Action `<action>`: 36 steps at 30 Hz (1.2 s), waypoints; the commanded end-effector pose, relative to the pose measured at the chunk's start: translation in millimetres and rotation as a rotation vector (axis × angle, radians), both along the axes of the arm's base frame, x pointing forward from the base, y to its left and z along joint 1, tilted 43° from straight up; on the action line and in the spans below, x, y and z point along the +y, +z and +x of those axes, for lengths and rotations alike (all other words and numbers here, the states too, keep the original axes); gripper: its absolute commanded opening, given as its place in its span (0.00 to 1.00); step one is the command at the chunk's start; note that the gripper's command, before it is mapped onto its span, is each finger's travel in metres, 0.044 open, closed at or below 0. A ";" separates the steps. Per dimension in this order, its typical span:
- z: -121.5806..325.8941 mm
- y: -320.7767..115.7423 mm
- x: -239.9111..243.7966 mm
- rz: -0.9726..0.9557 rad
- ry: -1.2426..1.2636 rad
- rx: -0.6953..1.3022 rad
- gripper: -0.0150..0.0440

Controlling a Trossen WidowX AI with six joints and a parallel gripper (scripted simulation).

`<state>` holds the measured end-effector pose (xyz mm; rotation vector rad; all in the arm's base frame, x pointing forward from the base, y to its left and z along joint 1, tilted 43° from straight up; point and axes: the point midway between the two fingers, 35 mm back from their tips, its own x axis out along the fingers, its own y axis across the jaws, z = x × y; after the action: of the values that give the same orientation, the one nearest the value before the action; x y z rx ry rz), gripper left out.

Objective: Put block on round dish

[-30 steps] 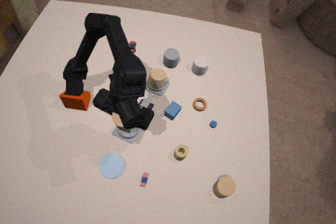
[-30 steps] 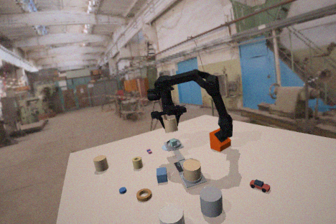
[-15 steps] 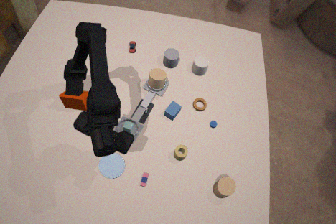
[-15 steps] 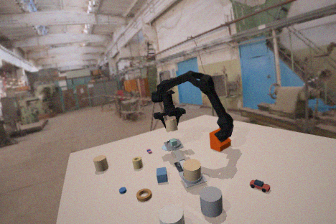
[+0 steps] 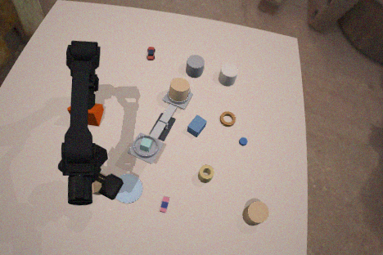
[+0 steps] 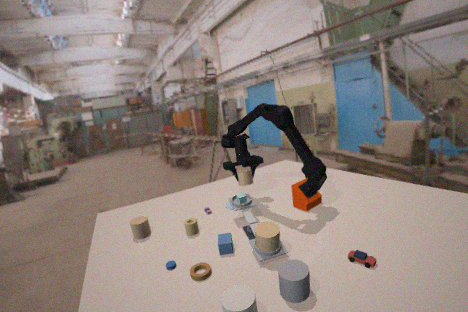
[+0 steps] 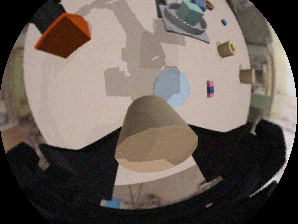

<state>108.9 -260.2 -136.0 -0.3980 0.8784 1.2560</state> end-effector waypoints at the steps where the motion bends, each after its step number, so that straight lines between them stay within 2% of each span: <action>1: -19.0 -18.0 3.1 0.004 0.005 -0.001 0.25; 15: -17.8 -47.8 28.6 0.005 0.005 -0.001 0.25; 33: -16.7 -63.7 42.6 0.005 0.005 -0.002 0.25; 36: -17.2 -59.4 37.5 0.002 0.012 -0.002 0.39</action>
<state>91.6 -222.3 -195.7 -0.4020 0.8737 1.2670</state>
